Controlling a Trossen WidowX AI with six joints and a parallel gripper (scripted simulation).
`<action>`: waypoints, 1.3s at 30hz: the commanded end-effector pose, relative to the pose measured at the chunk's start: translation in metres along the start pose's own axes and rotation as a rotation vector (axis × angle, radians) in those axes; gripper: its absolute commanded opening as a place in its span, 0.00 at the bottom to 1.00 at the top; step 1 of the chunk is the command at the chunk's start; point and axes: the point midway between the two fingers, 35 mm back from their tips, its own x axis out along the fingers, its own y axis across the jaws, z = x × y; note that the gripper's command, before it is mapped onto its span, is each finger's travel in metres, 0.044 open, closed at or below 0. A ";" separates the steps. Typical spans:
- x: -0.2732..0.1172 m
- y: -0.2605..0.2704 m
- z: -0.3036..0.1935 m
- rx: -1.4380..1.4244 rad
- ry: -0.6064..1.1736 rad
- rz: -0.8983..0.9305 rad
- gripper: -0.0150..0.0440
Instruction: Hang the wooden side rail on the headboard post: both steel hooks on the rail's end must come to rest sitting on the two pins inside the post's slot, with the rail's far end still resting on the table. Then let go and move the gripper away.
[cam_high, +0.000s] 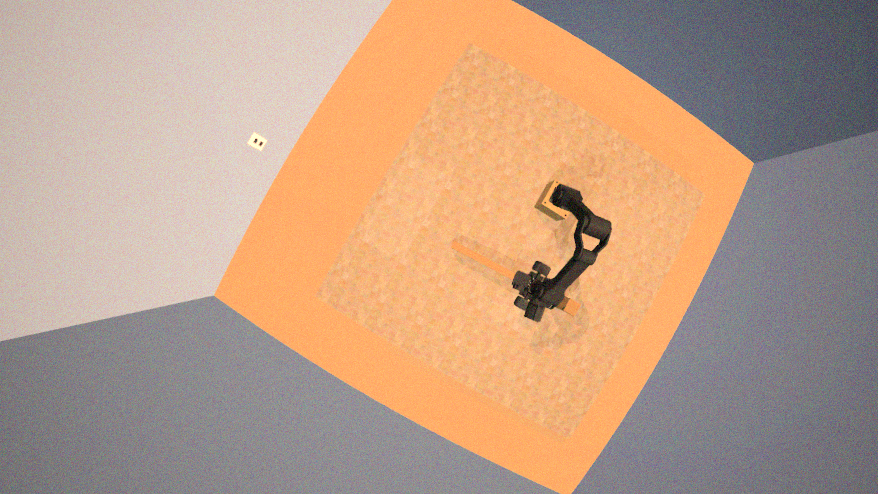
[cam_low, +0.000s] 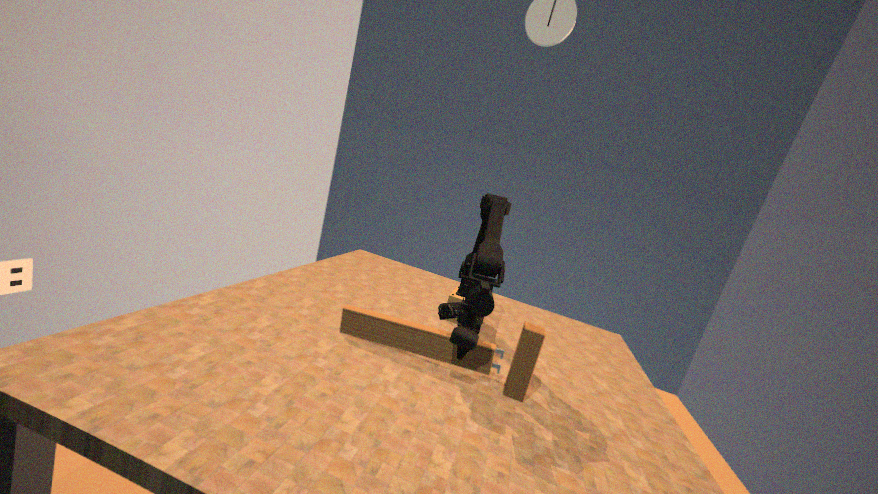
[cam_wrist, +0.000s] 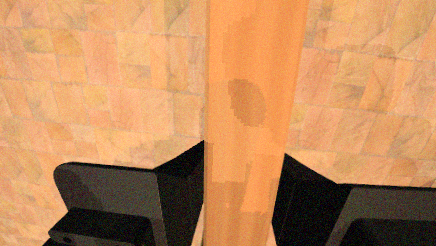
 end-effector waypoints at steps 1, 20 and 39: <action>-0.004 0.002 -0.002 0.004 0.005 0.010 0.25; -0.007 0.004 -0.004 0.004 0.006 0.010 0.25; -0.005 0.006 -0.006 0.004 0.006 0.010 0.25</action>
